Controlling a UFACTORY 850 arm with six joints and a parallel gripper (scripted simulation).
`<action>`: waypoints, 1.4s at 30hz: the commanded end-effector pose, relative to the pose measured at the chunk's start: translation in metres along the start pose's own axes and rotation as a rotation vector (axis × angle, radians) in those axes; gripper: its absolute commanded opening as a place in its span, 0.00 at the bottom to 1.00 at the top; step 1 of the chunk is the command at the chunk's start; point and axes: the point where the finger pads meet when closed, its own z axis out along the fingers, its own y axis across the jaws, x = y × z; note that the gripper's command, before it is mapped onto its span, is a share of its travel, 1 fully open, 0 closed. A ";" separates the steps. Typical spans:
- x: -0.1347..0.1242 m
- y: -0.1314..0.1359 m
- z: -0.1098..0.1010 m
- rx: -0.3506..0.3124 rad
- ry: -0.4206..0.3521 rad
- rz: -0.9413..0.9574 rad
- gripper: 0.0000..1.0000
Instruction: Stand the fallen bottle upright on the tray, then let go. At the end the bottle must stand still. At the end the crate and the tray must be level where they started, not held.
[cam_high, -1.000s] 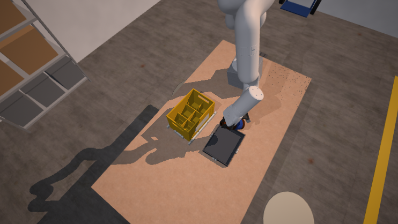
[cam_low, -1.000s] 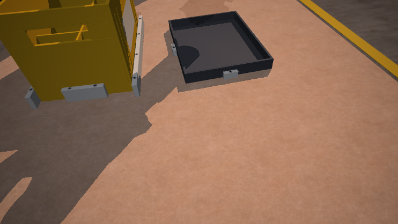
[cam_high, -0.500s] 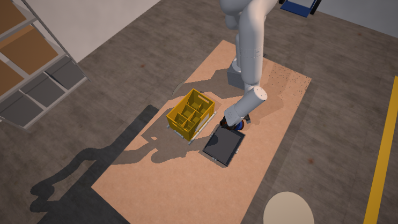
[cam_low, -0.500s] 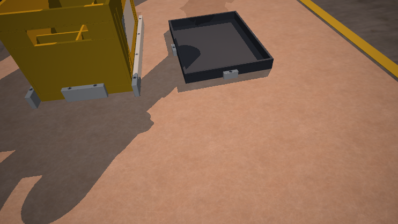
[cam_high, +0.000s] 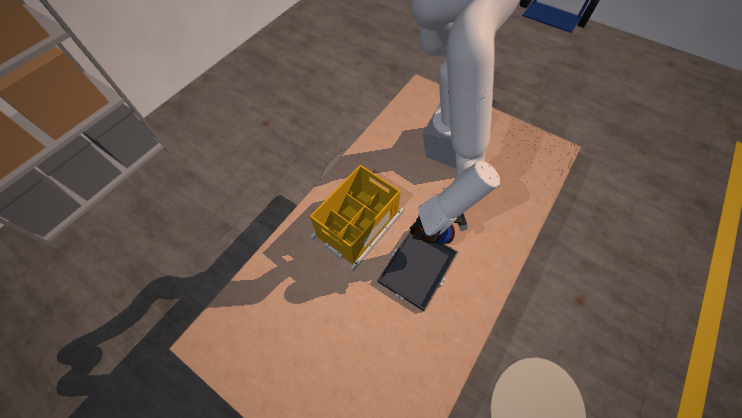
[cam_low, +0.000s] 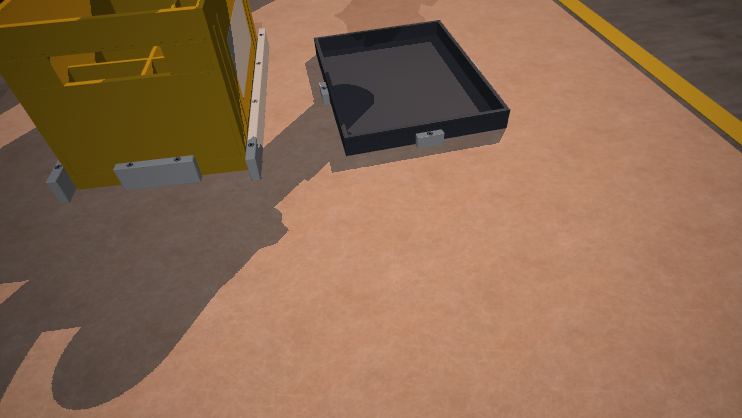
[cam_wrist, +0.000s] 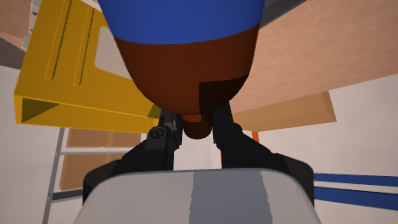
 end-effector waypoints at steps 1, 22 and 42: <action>-0.001 0.001 -0.001 -0.001 -0.001 0.001 0.00; 0.000 0.000 0.000 0.002 -0.026 0.000 0.00; 0.000 0.000 -0.001 0.002 -0.144 0.001 0.00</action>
